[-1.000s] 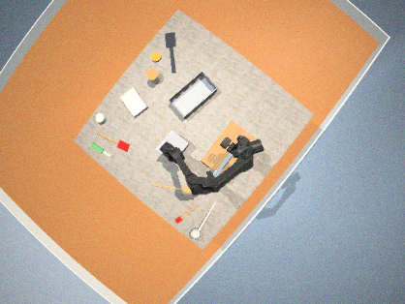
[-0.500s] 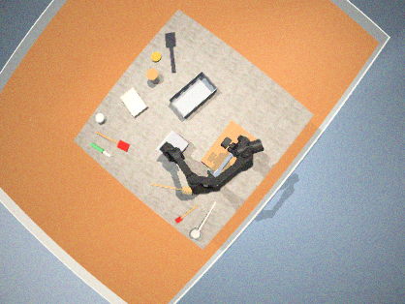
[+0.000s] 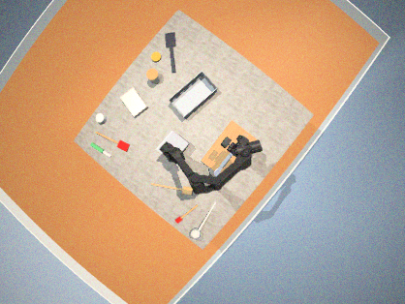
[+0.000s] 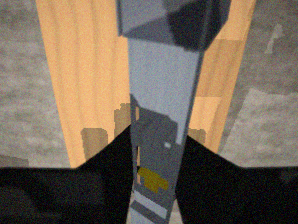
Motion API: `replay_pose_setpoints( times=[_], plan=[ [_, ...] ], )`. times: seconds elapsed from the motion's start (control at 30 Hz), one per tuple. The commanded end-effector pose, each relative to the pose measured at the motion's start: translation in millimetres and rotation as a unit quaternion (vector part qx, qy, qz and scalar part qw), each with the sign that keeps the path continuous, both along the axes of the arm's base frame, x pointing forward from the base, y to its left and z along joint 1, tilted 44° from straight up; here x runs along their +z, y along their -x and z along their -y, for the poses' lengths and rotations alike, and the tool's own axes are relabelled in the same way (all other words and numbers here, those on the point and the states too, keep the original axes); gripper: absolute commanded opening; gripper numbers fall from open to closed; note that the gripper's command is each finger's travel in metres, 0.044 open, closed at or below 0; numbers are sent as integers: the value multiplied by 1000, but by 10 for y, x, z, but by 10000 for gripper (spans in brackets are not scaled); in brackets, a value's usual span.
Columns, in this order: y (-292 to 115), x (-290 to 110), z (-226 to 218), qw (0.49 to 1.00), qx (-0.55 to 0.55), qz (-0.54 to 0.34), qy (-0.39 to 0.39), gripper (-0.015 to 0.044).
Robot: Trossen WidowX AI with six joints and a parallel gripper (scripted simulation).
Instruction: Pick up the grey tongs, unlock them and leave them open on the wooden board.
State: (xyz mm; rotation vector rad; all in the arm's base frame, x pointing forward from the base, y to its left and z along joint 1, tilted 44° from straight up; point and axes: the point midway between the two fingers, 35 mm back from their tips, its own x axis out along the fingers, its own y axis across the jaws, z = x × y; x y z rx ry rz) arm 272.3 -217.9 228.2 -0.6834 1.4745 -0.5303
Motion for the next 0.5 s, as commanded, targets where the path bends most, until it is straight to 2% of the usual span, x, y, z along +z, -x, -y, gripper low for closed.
replay_pose_setpoints(
  times=[0.0, 0.47],
  plan=[
    [-17, -63, 49, 1000, 2, -1, -2, -150],
    [-30, -224, 210, 1000, 2, -1, -1, -150]
  ],
)
